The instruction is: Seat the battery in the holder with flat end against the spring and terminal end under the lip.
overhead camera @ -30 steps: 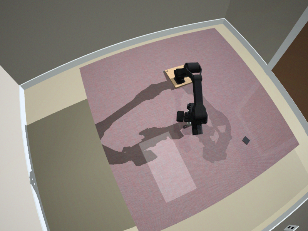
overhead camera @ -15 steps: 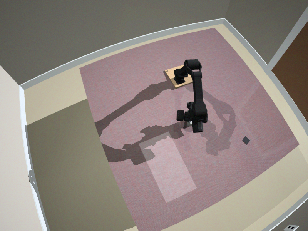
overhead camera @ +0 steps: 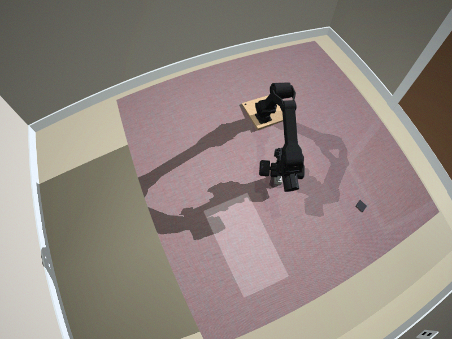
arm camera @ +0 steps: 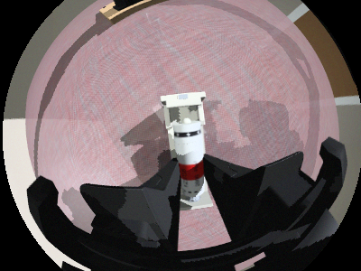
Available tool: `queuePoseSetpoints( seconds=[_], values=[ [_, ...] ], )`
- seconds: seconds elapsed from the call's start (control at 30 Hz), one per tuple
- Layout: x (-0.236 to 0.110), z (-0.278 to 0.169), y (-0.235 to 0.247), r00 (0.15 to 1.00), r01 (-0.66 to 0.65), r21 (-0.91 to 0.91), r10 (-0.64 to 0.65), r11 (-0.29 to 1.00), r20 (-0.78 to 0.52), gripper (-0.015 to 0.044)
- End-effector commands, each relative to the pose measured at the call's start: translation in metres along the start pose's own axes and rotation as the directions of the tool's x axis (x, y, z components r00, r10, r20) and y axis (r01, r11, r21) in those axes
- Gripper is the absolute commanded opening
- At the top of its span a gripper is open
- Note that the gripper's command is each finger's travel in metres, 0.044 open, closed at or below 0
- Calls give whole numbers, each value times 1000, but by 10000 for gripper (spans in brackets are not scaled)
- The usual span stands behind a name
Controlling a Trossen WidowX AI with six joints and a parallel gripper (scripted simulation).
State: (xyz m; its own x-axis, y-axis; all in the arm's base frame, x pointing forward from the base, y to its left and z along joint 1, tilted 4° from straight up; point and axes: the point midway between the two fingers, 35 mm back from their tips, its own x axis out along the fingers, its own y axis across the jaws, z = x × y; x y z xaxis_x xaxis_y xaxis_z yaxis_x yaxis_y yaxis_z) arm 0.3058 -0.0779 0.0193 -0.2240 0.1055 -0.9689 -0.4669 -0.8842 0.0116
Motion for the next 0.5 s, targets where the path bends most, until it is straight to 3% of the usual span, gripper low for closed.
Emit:
queuePoseSetpoints(
  seconds=[0.0, 0.47],
  values=[
    [0, -2, 0, 999, -2, 5, 2, 1000, -33, 65],
    [2, 1, 0, 995, -1, 7, 2, 1000, -98, 65]
  ],
)
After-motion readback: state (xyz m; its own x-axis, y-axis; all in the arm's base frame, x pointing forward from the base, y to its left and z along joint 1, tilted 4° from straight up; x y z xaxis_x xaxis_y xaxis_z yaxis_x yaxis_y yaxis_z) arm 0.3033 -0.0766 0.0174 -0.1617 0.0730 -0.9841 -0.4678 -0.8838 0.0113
